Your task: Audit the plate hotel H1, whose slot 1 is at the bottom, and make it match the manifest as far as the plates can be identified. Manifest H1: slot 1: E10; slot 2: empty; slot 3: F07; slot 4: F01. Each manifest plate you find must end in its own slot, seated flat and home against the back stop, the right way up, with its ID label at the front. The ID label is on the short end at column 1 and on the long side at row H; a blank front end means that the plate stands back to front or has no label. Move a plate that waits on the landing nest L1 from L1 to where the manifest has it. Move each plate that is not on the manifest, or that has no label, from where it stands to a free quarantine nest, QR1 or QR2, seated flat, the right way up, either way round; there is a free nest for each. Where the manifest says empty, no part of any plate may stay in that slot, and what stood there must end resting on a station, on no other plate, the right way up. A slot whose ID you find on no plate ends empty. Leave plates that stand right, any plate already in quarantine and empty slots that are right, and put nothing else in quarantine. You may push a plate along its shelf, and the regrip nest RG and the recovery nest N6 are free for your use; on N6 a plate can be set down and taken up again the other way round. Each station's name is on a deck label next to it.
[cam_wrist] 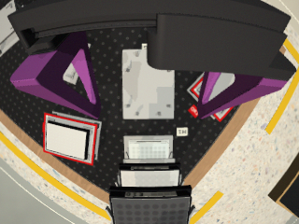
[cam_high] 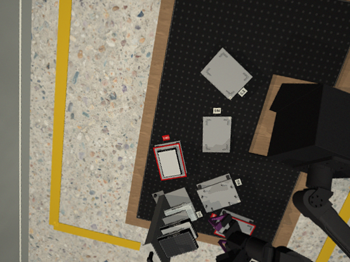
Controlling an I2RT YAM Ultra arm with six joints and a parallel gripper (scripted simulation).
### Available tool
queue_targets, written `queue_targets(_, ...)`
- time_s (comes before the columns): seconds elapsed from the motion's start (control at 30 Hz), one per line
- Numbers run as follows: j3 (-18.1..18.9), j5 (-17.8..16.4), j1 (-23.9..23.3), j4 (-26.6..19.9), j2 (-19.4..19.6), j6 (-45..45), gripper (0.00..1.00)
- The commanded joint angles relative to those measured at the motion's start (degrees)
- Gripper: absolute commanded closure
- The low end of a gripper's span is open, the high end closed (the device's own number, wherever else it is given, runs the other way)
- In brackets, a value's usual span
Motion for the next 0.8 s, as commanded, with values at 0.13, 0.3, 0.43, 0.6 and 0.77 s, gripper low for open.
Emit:
queue_targets(0.13,1.72,1.72,0.45,1.47,1.64,-0.10,0.00)
queue_targets(0.3,2.89,2.32,1.04,2.09,3.47,-0.17,0.00)
queue_targets(0.43,3.85,2.73,1.45,2.53,4.89,-0.22,0.00)
queue_targets(0.6,4.58,3.05,1.76,2.84,5.94,-0.25,0.00)
queue_targets(0.77,5.81,3.55,2.26,3.29,7.67,-0.31,0.00)
